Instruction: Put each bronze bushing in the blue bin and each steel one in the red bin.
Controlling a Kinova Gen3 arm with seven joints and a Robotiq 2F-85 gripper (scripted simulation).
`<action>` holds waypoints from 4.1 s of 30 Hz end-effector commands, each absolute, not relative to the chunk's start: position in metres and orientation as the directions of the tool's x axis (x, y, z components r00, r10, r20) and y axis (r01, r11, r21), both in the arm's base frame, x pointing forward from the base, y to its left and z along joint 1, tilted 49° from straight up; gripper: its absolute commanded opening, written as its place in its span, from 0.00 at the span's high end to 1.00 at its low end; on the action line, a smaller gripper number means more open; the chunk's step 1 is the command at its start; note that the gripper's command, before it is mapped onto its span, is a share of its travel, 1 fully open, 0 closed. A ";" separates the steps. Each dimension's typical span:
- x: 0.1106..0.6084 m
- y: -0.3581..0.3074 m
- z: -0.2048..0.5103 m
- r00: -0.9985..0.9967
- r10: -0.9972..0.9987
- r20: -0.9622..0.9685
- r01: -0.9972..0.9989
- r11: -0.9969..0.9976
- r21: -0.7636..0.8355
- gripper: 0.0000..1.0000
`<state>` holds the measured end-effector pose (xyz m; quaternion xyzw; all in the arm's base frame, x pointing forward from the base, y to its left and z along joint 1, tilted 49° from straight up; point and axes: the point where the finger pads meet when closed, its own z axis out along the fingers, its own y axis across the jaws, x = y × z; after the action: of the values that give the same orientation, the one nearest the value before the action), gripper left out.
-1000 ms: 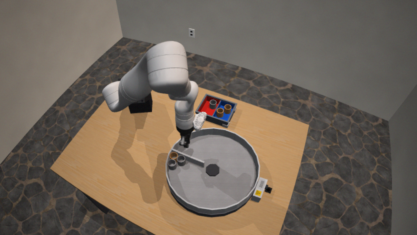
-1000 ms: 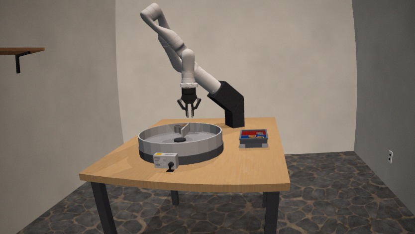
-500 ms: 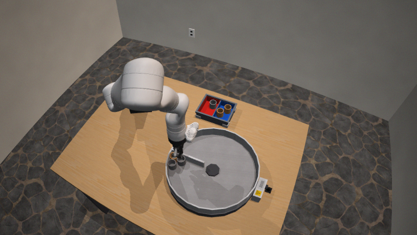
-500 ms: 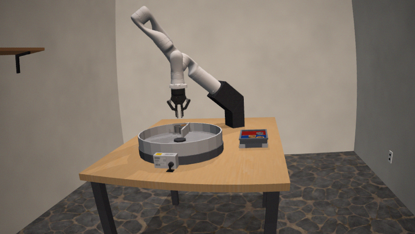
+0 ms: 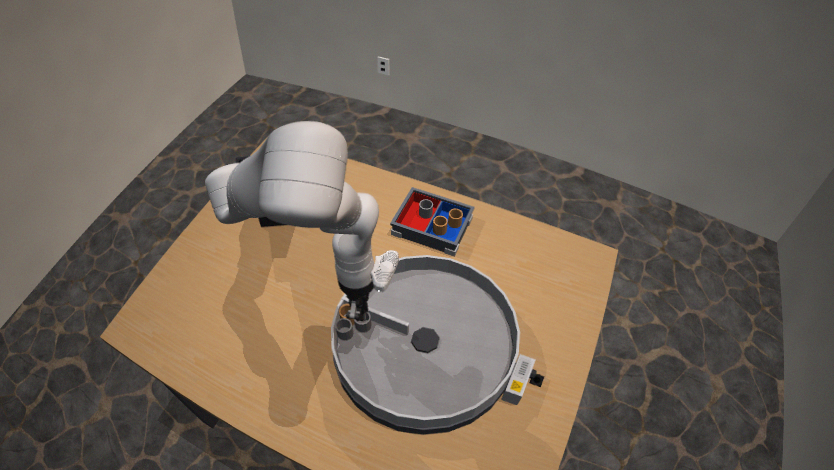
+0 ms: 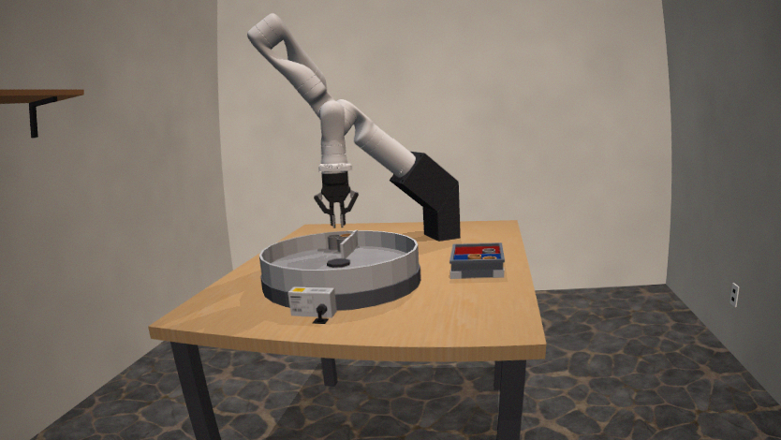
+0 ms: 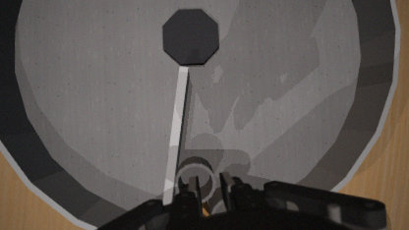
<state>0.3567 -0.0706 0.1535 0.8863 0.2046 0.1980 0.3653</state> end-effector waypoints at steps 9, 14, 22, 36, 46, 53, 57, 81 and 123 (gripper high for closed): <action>0.364 -0.087 0.137 0.842 0.503 0.195 0.220 -0.650 0.728 0.82; 0.366 -0.089 0.135 0.842 0.503 0.195 0.220 -0.650 0.727 0.82; 0.366 -0.089 0.135 0.842 0.503 0.195 0.220 -0.650 0.727 0.82; 0.366 -0.089 0.135 0.843 0.502 0.196 0.219 -0.651 0.727 0.82; 0.366 -0.089 0.135 0.842 0.503 0.195 0.220 -0.650 0.727 0.82; 0.369 -0.091 0.133 0.843 0.499 0.199 0.215 -0.652 0.727 0.82; 0.370 -0.093 0.131 0.843 0.500 0.198 0.215 -0.652 0.727 0.82; 0.379 -0.104 0.117 0.842 0.503 0.195 0.220 -0.650 0.727 0.82; 0.375 -0.106 0.117 0.847 0.497 0.190 0.220 -0.652 0.726 1.00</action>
<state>0.3779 -0.1063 0.1190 0.8873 0.2008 0.1930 0.3677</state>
